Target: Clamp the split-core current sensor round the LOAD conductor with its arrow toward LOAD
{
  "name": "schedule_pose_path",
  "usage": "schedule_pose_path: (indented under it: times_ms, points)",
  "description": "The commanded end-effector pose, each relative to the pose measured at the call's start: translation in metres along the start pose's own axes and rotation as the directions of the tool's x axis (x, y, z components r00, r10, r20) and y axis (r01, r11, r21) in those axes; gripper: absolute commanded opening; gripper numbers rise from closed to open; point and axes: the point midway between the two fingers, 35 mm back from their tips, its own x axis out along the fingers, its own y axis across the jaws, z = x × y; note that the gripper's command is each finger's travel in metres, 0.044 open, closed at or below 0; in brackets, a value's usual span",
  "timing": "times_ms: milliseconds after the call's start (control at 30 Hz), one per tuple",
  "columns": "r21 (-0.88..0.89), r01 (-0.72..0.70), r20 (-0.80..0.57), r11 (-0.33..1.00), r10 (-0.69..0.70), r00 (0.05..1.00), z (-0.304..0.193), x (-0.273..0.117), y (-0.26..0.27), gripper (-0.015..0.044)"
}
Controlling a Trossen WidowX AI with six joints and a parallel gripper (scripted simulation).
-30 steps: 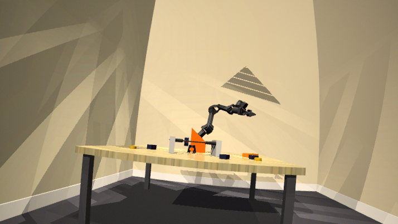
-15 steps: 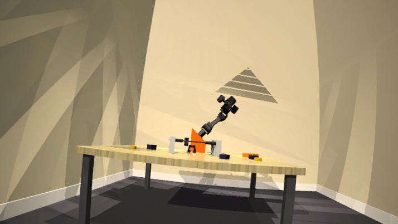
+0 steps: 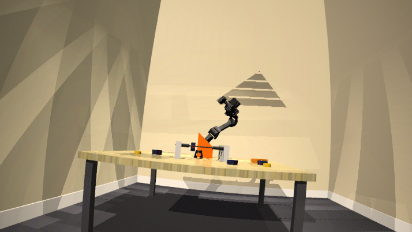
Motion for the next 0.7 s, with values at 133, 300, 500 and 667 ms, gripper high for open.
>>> schedule_pose_path:
  times_ms: [133,300,500,667]
  points:
    - [0.011,-0.332,-0.438,0.943,0.303,0.847,-0.099,0.009,0.04,0.044]
    - [0.245,-0.537,-0.629,0.807,0.554,0.545,-0.155,-0.021,0.074,0.044]
    - [0.602,-0.553,-0.577,0.576,0.792,0.198,-0.174,-0.063,0.105,0.044]
    - [0.612,-0.55,-0.571,0.568,0.799,0.19,-0.174,-0.064,0.106,0.044]
